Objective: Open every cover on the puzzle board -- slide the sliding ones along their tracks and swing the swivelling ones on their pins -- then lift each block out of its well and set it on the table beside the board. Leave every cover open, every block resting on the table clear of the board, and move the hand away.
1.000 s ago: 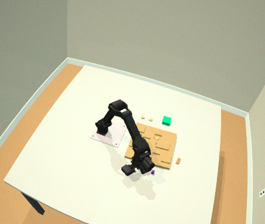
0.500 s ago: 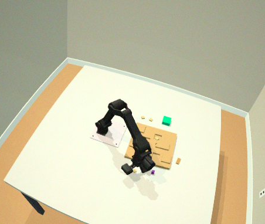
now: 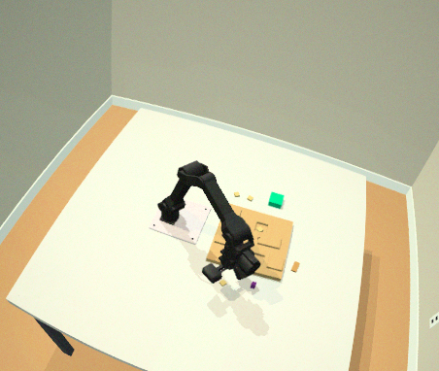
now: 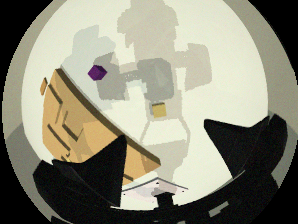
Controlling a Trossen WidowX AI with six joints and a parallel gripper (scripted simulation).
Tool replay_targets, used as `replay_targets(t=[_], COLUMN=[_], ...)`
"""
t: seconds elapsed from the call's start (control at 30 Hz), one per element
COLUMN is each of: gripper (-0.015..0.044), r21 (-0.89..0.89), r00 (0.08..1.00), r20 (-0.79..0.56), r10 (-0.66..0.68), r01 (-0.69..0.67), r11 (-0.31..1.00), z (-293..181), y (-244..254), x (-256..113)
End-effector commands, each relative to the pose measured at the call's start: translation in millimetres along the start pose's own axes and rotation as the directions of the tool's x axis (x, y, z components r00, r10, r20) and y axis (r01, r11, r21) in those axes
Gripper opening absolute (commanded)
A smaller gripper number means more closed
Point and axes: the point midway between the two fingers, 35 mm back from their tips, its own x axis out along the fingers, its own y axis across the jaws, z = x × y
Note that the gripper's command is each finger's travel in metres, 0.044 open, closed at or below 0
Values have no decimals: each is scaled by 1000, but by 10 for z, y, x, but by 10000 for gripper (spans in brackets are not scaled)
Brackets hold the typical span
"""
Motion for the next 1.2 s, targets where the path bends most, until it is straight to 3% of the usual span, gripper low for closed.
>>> replay_targets(t=[0.0,0.1,0.67,1.17], gripper=[440,440,0,0], r21=[-5,-5,431,798], r00=[1000,1000,1000,1000], r20=[16,16,18,15], r10=[0,0,6,13], r01=[0,0,-13,-20], r11=[1000,1000,902,602], z=[8,7,-38,-270], y=[0,0,894,1736], x=[-154,-159,-161,-168])
